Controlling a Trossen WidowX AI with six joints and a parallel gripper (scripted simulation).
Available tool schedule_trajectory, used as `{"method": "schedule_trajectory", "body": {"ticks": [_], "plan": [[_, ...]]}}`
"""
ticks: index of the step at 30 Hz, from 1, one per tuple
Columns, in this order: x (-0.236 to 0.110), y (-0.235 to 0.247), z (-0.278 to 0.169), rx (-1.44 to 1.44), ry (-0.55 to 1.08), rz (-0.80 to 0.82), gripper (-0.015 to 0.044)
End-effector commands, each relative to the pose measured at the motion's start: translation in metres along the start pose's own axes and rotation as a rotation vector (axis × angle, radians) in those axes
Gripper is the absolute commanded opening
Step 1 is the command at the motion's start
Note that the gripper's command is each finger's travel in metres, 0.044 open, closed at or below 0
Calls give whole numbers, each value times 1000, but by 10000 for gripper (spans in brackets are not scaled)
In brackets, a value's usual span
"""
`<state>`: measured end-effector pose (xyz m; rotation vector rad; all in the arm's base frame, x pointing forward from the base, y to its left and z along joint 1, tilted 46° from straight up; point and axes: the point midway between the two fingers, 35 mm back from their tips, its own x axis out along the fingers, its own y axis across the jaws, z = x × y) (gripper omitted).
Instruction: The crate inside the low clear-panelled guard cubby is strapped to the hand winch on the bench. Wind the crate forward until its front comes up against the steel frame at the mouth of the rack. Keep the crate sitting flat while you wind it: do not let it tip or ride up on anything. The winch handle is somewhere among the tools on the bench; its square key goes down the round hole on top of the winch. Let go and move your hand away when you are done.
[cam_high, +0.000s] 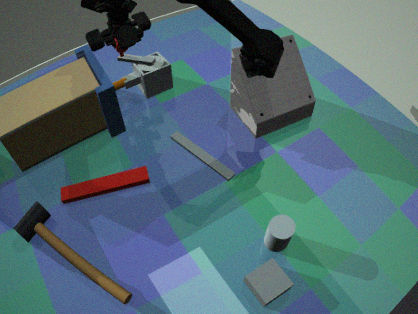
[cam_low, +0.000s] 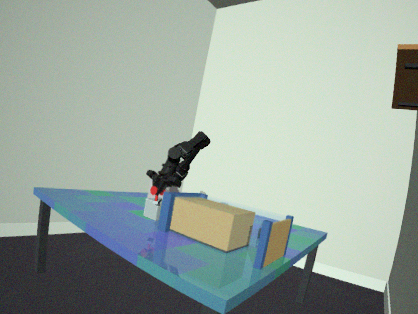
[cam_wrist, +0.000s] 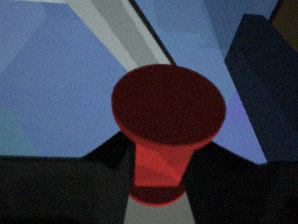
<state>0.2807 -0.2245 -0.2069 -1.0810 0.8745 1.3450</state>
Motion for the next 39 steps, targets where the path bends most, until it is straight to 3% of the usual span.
{"method": "schedule_trajectory", "body": {"ticks": [1,39], "plan": [[-2,-9,10,-1,-26,-16,0],[-17,-32,42,-1,-29,-17,0]]}}
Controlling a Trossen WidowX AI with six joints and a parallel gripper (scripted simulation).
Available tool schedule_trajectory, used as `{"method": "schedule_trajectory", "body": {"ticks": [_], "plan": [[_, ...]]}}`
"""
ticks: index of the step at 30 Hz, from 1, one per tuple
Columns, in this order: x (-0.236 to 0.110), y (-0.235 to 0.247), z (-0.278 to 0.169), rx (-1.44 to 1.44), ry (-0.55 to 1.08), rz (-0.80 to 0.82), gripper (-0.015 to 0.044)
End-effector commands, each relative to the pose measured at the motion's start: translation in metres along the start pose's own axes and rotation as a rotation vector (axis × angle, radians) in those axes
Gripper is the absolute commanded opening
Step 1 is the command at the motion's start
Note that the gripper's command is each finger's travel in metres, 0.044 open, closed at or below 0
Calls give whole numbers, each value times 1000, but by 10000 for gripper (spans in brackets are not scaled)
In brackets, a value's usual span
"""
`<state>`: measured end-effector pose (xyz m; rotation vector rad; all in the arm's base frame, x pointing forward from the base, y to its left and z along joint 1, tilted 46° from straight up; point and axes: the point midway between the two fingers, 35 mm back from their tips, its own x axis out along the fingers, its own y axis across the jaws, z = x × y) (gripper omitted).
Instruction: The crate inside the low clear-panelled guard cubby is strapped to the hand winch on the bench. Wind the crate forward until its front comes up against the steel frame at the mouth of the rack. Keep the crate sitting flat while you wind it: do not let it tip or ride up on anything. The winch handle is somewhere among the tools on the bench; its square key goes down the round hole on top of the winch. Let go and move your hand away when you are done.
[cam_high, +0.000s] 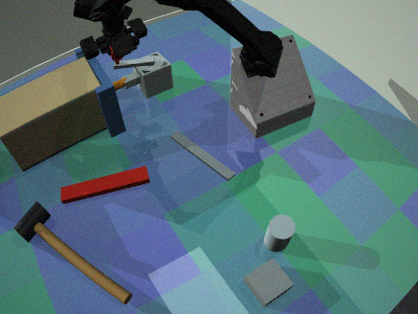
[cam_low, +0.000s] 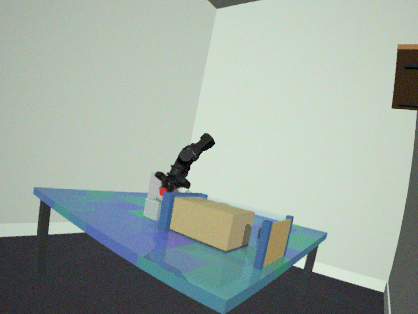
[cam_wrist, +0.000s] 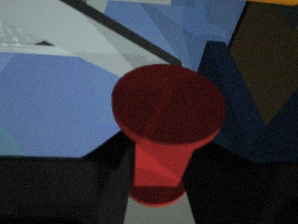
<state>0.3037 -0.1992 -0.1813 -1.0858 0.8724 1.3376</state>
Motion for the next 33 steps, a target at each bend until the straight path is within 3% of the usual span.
{"method": "schedule_trajectory", "body": {"ticks": [1,33], "plan": [[-2,-5,13,-1,-33,-10,0],[-15,-11,32,-1,-7,-8,0]]}}
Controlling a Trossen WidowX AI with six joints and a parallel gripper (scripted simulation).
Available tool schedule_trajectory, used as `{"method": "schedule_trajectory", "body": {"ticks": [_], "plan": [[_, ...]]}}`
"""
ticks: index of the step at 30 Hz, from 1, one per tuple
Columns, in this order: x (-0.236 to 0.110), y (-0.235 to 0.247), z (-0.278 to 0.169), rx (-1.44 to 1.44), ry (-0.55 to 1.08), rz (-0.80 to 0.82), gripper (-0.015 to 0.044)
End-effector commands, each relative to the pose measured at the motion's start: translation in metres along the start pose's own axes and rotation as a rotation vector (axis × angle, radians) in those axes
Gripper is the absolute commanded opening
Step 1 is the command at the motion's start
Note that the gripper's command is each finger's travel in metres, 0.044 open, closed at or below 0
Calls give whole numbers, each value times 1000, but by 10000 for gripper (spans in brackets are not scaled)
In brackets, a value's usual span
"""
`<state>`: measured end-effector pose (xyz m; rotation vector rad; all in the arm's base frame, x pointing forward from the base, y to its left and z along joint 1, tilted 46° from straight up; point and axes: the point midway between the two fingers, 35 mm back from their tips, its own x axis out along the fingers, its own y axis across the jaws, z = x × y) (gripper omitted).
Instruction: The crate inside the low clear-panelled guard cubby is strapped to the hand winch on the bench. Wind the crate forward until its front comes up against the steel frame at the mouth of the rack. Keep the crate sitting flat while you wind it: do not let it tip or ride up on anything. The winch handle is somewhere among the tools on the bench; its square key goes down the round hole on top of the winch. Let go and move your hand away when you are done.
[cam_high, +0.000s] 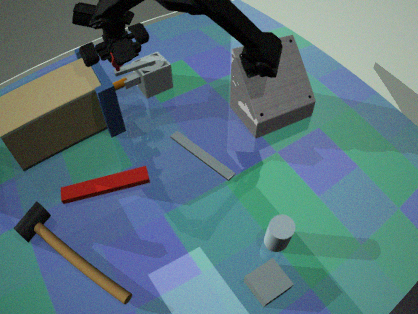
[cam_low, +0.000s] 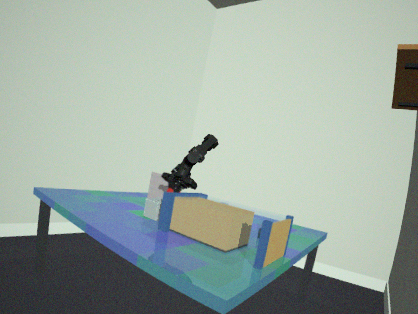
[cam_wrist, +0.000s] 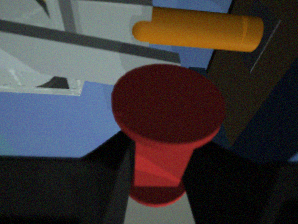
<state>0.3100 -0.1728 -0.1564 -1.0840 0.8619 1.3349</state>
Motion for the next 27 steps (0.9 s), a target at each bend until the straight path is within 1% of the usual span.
{"method": "schedule_trajectory", "body": {"ticks": [1,17,20,25,27], "plan": [[0,0,0,0,0,0,26],[0,0,0,0,0,0,440],[-7,0,-4,2,1,2,440],[-52,4,-28,11,3,13,440],[-59,6,-31,12,3,15,440]]}}
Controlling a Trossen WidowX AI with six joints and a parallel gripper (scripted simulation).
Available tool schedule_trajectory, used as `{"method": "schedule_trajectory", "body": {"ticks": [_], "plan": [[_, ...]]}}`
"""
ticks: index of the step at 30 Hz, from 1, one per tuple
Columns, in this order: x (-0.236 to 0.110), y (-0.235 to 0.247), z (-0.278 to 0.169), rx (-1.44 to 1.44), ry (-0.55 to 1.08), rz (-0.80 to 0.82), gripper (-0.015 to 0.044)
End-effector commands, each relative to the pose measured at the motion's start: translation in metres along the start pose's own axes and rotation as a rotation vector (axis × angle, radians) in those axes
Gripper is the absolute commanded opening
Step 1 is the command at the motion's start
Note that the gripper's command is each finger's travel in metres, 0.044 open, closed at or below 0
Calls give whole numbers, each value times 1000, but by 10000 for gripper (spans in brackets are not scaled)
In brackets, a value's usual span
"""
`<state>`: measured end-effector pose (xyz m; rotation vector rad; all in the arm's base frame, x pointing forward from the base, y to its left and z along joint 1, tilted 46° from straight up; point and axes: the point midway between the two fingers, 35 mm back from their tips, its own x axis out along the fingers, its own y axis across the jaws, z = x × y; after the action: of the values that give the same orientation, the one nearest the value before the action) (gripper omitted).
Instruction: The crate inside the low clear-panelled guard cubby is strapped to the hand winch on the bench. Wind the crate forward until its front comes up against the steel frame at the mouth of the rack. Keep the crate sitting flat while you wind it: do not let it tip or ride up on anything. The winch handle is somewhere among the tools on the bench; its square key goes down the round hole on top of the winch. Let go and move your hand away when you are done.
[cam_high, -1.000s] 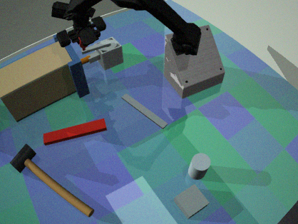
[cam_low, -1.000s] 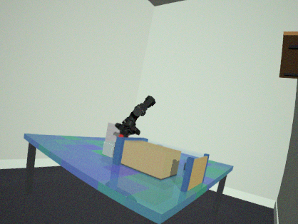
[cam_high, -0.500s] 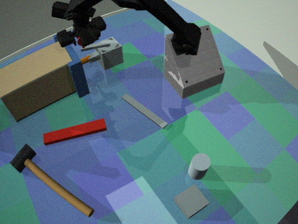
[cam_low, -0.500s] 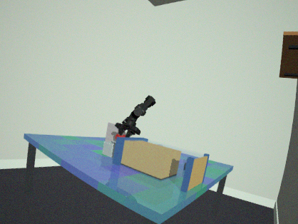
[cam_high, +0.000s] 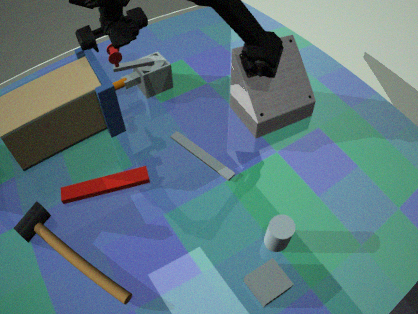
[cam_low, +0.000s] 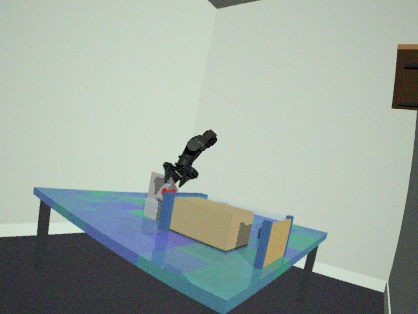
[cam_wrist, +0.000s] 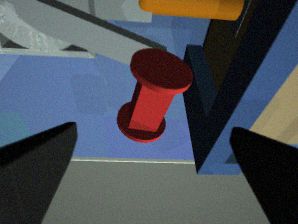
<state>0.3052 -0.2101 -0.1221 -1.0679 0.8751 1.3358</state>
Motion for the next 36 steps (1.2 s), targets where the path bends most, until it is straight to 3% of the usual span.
{"method": "schedule_trajectory", "body": {"ticks": [1,11,15,23,36], "plan": [[-15,2,-6,-3,5,5,440],[-70,31,-4,-1,5,9,440],[-60,50,-15,10,-57,19,440],[-57,147,-21,9,-446,6,440],[-58,149,-21,9,-455,3,440]]}}
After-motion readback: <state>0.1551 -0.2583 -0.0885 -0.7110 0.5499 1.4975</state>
